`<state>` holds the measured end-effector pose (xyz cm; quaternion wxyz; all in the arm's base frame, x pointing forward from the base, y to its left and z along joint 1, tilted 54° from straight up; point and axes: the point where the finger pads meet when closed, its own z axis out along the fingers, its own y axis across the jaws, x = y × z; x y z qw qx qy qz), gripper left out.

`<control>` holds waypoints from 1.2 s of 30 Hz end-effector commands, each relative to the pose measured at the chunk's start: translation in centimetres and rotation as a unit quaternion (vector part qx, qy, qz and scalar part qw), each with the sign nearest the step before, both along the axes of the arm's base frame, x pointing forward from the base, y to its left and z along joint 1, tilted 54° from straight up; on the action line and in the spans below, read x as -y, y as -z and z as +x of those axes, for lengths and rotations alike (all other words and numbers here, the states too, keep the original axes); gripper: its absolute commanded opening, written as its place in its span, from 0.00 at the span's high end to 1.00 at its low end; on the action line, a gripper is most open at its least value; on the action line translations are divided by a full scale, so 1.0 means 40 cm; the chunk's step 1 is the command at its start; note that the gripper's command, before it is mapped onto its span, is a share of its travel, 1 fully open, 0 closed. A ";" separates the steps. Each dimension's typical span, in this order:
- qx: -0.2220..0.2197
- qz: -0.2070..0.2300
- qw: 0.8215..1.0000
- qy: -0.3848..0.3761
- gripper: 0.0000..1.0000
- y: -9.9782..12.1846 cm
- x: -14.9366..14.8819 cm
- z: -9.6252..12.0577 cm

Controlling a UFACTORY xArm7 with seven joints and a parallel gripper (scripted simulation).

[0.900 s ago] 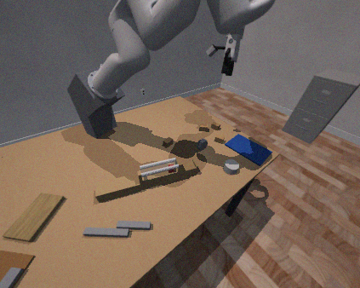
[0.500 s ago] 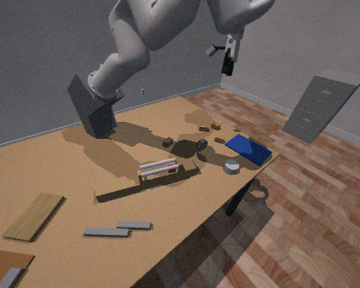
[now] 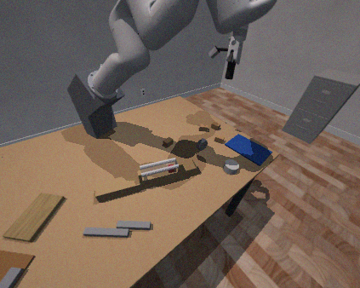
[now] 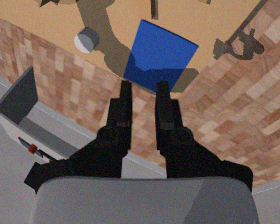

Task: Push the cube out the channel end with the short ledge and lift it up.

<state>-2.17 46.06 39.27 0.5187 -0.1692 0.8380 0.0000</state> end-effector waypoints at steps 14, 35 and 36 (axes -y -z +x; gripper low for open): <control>0.001 -0.039 0.998 0.043 1.00 -0.287 0.178 0.477; -0.058 -0.106 0.991 0.057 1.00 -0.386 0.692 0.971; -0.058 -0.106 0.991 0.057 1.00 -0.386 0.719 0.993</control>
